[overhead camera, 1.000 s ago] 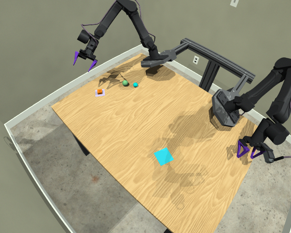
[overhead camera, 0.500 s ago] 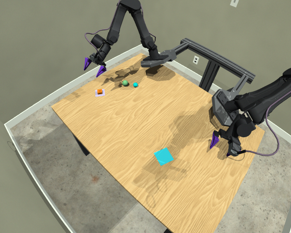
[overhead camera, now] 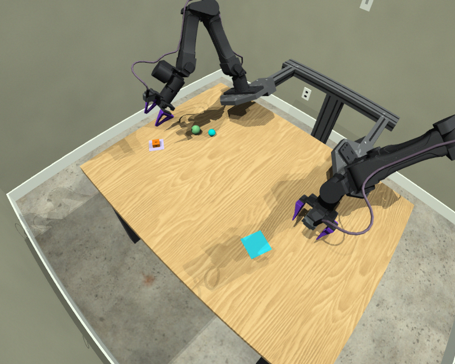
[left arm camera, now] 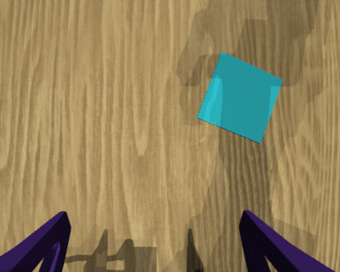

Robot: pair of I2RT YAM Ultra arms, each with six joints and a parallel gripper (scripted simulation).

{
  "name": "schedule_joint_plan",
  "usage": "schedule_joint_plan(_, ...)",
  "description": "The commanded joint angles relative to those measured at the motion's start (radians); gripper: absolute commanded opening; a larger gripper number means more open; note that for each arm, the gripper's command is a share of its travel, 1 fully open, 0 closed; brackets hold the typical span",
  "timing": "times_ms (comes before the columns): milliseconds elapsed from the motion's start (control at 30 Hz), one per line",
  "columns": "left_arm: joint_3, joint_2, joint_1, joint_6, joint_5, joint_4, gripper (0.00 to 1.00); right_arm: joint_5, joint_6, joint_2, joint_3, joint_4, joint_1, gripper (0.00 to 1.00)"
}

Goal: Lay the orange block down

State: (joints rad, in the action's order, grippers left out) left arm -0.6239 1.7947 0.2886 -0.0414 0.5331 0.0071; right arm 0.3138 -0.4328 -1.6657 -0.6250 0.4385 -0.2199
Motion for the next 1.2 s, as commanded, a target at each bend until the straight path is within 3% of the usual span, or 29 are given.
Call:
schedule_joint_plan(0,-0.075,0.107,0.053,0.076,0.004,0.066,1.00,0.138,0.203,-0.034,0.008,0.006,0.039,1.00)
schedule_joint_plan(400,-0.234,0.338,0.129,0.164,-0.014,0.070,1.00,0.209,0.348,-0.089,-0.037,-0.059,0.076,1.00)
schedule_joint_plan(867,-0.261,0.367,0.135,0.156,-0.008,0.067,1.00,0.207,0.345,-0.090,-0.041,-0.062,0.076,1.00)
schedule_joint_plan(1000,-0.265,0.374,0.152,0.170,-0.042,0.129,1.00,0.206,0.379,-0.097,-0.051,-0.141,0.068,0.55)
schedule_joint_plan(1167,-0.292,0.450,0.296,0.189,-0.133,0.279,1.00,0.192,0.462,-0.171,-0.167,-0.335,0.044,0.55)
